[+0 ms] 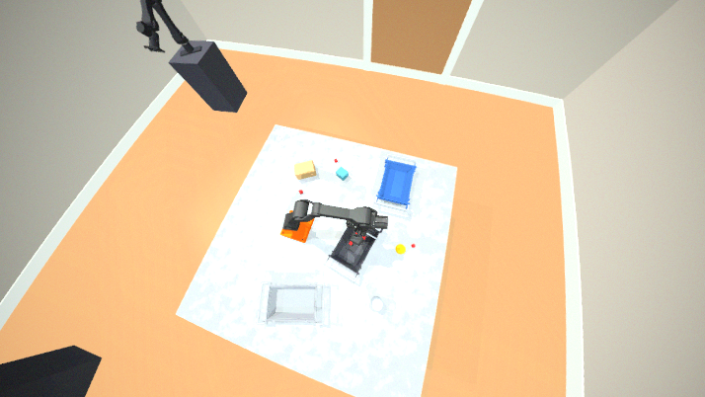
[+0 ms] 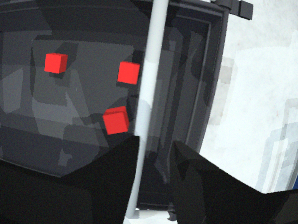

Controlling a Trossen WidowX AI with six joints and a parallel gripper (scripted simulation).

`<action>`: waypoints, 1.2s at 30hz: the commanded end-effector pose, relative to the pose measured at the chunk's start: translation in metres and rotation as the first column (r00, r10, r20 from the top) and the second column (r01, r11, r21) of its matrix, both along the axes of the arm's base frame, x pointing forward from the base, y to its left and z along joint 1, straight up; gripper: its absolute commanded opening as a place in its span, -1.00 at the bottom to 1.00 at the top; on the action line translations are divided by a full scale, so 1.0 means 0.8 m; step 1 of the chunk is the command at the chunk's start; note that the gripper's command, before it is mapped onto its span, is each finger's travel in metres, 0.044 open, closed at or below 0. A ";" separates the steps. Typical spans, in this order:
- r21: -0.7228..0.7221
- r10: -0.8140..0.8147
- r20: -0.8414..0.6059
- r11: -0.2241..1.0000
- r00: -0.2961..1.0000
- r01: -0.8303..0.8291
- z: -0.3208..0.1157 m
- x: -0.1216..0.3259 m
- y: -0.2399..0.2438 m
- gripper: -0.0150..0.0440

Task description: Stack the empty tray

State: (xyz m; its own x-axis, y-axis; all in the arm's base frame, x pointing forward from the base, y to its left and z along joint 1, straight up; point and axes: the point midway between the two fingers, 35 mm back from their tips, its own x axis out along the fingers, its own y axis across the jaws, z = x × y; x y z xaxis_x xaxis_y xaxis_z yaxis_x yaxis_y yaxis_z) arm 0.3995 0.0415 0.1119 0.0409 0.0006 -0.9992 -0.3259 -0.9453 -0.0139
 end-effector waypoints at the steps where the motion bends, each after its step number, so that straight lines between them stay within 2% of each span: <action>1: 0.000 0.000 0.004 1.000 1.000 0.000 0.007 0.001 0.000 -0.21; 10: 0.003 0.000 0.032 1.000 0.999 -0.001 0.107 -0.008 -0.001 -0.21; 11: 0.003 -0.020 0.019 1.000 1.000 0.020 0.074 -0.001 -0.002 -0.21; 12: 0.006 -0.079 0.019 0.997 0.997 0.079 0.073 0.000 -0.008 -0.21; 15: 0.020 -0.408 0.011 0.913 0.913 0.408 0.066 0.005 -0.042 -0.21; 17: 0.029 -0.616 0.004 0.788 0.788 0.615 0.061 0.008 -0.067 -0.21; 20: 0.038 -0.856 -0.009 0.517 0.517 0.855 0.053 0.009 -0.104 -0.21; 24: 0.046 -0.998 -0.027 0.059 0.060 0.997 0.044 0.008 -0.153 -0.21; 26: 0.047 -0.987 -0.036 -0.161 -0.160 0.986 0.040 0.006 -0.175 -0.21; 31: 0.045 -0.875 -0.049 -0.484 -0.482 0.874 0.033 0.001 -0.210 -0.21; 36: 0.040 -0.659 -0.062 -0.752 -0.750 0.657 0.026 -0.007 -0.245 -0.21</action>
State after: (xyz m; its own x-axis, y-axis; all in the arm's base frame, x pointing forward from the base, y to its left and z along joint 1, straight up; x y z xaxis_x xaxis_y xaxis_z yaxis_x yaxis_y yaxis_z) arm 0.4045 -0.0930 0.1478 0.0484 -0.0148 -0.9987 -0.9113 0.4088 -0.0502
